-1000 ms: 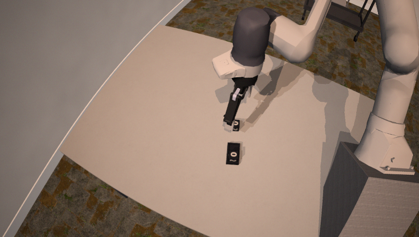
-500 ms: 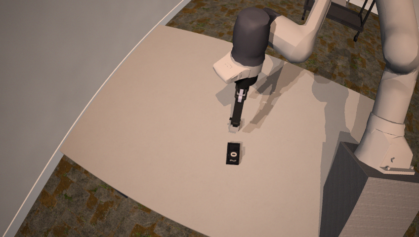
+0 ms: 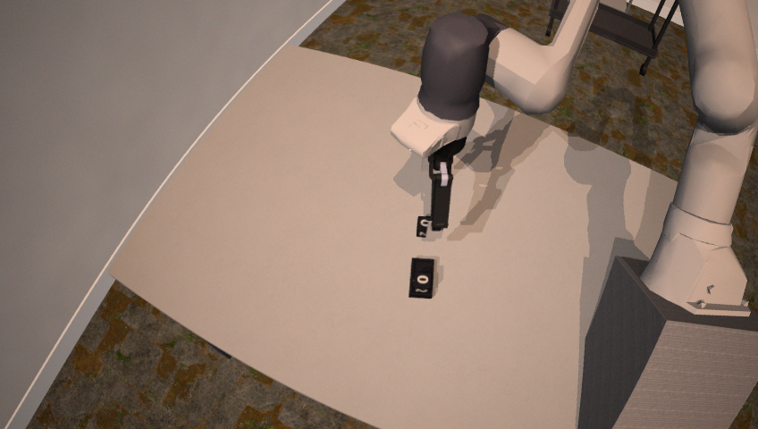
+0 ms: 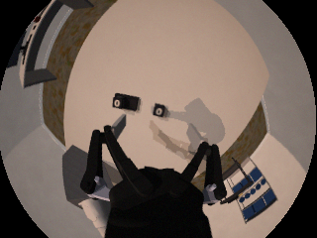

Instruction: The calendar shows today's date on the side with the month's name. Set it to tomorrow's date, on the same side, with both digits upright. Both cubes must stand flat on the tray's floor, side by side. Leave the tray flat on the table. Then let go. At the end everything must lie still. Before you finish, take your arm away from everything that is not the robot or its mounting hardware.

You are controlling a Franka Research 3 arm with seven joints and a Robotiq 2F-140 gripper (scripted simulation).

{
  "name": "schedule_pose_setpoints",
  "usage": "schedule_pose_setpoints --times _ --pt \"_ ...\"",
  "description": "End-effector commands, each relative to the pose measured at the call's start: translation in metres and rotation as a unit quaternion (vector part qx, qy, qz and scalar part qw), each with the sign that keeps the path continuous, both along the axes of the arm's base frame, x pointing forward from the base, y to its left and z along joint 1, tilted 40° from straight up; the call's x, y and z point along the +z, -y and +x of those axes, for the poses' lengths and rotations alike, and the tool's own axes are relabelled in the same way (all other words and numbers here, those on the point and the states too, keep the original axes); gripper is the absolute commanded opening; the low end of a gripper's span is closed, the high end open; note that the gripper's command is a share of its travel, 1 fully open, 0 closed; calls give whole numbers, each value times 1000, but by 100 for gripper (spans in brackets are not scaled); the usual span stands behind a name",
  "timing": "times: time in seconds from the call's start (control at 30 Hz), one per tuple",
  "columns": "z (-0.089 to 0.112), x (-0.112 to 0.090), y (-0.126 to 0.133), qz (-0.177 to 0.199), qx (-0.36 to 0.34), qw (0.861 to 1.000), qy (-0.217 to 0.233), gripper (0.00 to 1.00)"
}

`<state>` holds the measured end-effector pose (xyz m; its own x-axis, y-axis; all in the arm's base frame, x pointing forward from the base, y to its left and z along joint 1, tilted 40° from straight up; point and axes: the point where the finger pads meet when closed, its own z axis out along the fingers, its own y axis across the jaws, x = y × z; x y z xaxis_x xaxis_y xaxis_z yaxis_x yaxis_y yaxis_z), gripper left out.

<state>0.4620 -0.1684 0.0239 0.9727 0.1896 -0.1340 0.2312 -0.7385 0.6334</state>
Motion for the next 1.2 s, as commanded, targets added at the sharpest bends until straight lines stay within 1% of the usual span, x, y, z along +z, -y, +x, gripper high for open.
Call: schedule_pose_setpoints --times 0.0,0.07,0.13,0.17,0.43,0.47,0.63,0.7,0.77,0.93,1.17 --pt "0 1 2 1 63 996 -59 100" --pt "0 1 2 0 75 995 -70 100" --pt "0 1 2 0 75 995 -70 100" --pt "1 1 2 0 93 992 -84 100" --pt "1 1 2 -1 141 982 -124 100" --pt "1 1 2 -1 142 982 -125 100" --pt "1 1 2 -2 177 972 -154 100" --pt "1 1 2 -2 177 972 -154 100" --pt "1 1 2 -3 198 965 -172 100" --pt "1 1 2 -3 224 955 -194 100" --pt "1 1 3 -5 268 935 -231 100"
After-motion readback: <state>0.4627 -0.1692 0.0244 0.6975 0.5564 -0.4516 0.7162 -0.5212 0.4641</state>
